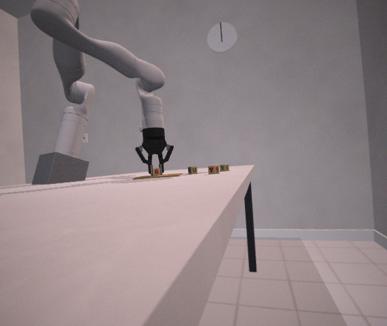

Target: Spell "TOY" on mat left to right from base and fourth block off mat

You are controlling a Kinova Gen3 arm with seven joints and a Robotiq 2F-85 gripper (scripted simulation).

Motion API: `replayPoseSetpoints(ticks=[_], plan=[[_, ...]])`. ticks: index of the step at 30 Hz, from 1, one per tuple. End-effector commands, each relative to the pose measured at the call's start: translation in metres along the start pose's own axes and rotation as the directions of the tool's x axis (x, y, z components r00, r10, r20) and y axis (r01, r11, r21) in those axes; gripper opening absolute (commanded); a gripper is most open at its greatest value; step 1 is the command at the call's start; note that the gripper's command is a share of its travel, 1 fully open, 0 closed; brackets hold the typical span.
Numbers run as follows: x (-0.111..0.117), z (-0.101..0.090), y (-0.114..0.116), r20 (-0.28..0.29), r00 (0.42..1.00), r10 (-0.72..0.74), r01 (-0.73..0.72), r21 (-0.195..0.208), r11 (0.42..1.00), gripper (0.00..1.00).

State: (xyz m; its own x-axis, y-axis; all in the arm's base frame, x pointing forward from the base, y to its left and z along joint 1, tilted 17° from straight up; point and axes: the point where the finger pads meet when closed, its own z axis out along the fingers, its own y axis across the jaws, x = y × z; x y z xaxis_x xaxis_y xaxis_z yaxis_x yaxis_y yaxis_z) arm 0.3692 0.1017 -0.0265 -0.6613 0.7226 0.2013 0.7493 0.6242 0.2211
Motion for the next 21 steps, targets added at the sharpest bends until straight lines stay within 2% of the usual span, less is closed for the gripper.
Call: replayPoseSetpoints(ticks=[1,15,21], plan=[[0.000,0.000,0.000,0.001,1.000,0.000,0.000,-0.001,1.000,0.21],[0.000,-0.001,0.000,0.001,1.000,0.000,0.000,-0.001,1.000,0.21],[0.000,-0.019,0.000,0.001,1.000,0.000,0.000,-0.001,1.000,0.21]])
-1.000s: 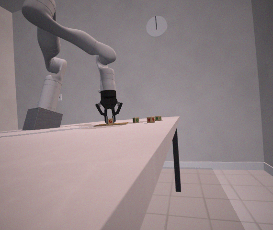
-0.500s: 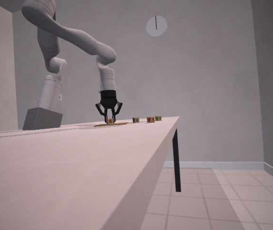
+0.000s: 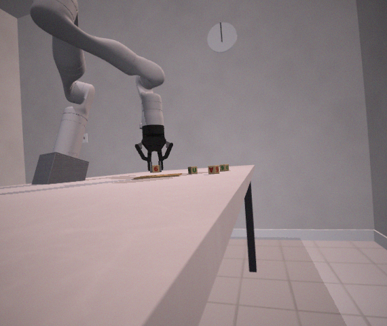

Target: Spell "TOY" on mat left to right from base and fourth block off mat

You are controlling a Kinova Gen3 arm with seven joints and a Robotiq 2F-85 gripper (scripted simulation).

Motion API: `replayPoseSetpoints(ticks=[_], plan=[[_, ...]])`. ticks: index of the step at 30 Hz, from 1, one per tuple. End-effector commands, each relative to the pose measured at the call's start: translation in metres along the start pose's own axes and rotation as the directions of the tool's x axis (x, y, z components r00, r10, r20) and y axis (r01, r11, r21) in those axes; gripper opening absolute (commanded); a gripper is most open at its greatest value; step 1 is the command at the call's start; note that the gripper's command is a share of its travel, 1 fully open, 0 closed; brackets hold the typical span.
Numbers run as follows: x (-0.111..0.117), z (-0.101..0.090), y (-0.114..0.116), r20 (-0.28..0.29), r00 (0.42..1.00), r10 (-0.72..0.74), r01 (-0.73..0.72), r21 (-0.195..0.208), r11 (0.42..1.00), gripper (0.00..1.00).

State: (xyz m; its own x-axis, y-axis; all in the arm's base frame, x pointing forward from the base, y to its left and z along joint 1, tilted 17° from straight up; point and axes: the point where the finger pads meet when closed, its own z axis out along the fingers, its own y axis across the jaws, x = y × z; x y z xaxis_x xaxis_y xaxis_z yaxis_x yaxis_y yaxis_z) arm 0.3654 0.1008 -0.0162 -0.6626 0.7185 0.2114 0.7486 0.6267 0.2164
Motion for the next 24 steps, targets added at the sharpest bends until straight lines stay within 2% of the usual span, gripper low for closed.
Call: replayPoseSetpoints(ticks=[1,3,14,17,24], plan=[[-0.004,-0.009,0.001,0.012,1.000,0.001,-0.001,-0.006,1.000,0.21],[-0.004,-0.015,0.001,0.012,1.000,0.001,-0.001,-0.006,1.000,0.21],[-0.003,-0.079,0.001,0.012,1.000,0.001,-0.001,-0.006,1.000,0.21],[-0.003,-0.088,0.001,0.012,1.000,0.001,-0.001,-0.006,1.000,0.21],[-0.003,-0.090,0.001,0.012,1.000,0.001,-0.001,-0.006,1.000,0.21]])
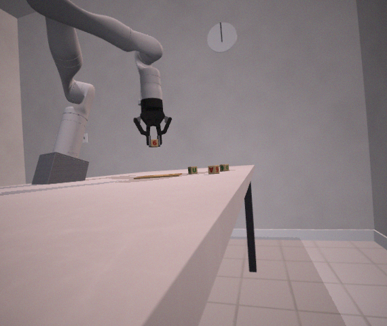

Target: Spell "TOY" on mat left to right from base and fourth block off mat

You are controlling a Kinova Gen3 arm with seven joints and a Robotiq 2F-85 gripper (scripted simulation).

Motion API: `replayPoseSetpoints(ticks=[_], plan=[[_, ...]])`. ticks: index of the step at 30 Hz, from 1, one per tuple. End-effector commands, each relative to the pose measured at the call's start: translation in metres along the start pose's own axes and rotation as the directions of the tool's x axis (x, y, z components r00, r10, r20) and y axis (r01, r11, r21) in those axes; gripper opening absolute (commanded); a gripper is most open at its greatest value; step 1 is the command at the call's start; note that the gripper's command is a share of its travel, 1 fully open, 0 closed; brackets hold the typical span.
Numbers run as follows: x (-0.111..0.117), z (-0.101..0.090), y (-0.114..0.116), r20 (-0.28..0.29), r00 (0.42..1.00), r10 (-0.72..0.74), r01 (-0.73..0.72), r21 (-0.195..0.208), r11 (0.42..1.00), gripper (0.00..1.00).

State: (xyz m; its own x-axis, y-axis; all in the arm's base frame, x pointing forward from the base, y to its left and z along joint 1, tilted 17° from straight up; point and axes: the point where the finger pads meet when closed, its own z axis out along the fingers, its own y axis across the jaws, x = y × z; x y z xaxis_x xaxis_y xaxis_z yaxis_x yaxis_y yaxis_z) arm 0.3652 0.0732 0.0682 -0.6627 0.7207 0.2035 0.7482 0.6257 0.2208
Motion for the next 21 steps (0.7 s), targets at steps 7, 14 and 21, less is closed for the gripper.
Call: replayPoseSetpoints(ticks=[7,14,21], plan=[[-0.0014,-0.0013,0.0001,0.004,1.000,0.001,-0.001,-0.001,1.000,0.21],[-0.0009,-0.0013,0.0007,0.004,1.000,-0.022,0.022,-0.001,1.000,0.21],[0.0013,-0.0013,0.0043,0.004,0.990,-0.144,0.144,-0.001,0.990,0.21]])
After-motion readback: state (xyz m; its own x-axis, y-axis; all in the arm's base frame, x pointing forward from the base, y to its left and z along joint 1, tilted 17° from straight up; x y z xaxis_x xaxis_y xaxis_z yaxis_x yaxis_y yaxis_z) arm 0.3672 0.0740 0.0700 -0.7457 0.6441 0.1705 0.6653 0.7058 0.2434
